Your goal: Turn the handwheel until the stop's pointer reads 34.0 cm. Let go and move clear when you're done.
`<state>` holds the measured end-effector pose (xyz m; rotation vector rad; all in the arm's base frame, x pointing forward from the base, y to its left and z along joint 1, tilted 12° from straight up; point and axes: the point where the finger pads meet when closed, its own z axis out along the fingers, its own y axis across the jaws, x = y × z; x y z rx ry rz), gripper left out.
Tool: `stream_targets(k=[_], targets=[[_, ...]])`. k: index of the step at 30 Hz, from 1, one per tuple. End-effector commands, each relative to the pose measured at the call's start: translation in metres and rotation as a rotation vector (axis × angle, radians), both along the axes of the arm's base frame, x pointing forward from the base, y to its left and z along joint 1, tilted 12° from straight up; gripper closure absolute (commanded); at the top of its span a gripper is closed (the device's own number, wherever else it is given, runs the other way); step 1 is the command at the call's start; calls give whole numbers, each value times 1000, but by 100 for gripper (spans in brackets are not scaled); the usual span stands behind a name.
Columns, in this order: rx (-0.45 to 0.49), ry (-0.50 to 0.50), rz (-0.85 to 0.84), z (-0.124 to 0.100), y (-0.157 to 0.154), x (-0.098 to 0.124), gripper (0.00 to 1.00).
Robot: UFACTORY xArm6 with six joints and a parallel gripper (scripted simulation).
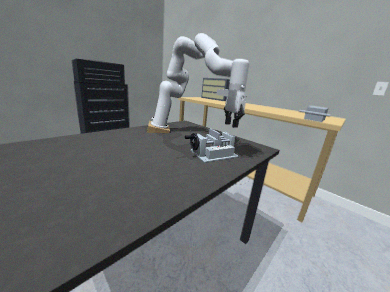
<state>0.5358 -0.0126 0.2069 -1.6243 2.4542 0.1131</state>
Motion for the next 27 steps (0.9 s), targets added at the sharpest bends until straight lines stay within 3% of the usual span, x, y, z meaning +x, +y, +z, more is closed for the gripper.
stream_targets(k=[1, 13, 15, 18, 27], targets=[[-1, -5, 0, 2, -2, 0, 43], [0, -5, 0, -19, -86, -47, 43], [0, -5, 0, -19, -86, -47, 43], [-1, -5, 0, -28, -123, -68, 43], [0, -5, 0, -42, -179, -100, 43]])
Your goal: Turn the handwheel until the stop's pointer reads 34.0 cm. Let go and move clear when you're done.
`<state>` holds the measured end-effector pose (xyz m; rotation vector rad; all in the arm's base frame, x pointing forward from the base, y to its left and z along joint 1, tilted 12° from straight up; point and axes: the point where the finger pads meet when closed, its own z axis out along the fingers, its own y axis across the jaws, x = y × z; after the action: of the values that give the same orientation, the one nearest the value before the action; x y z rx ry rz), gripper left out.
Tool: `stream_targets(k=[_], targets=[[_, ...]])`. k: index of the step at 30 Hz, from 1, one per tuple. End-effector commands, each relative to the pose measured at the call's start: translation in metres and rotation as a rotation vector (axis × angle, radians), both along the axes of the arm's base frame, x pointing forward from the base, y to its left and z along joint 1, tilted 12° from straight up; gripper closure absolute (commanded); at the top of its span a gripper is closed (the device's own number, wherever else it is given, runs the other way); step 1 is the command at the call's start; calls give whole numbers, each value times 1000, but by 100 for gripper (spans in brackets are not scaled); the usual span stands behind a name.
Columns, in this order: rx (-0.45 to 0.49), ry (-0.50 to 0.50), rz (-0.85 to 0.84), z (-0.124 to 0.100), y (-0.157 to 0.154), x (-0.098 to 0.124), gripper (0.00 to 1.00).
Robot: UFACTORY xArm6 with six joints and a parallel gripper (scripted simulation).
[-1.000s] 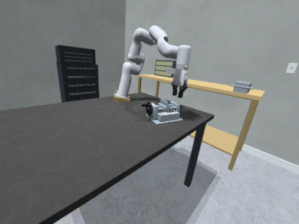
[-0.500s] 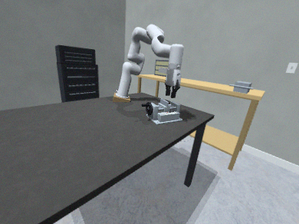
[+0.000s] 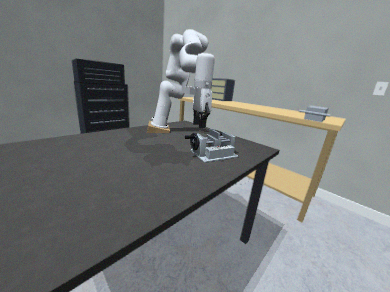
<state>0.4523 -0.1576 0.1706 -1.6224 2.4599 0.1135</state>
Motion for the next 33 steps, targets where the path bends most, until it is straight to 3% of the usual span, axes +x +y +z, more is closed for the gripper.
stream_targets(k=[1, 33], targets=[[1, -8, 3, -7, -39, -19, 43], [1, -8, 3, -9, -47, -24, 43]])
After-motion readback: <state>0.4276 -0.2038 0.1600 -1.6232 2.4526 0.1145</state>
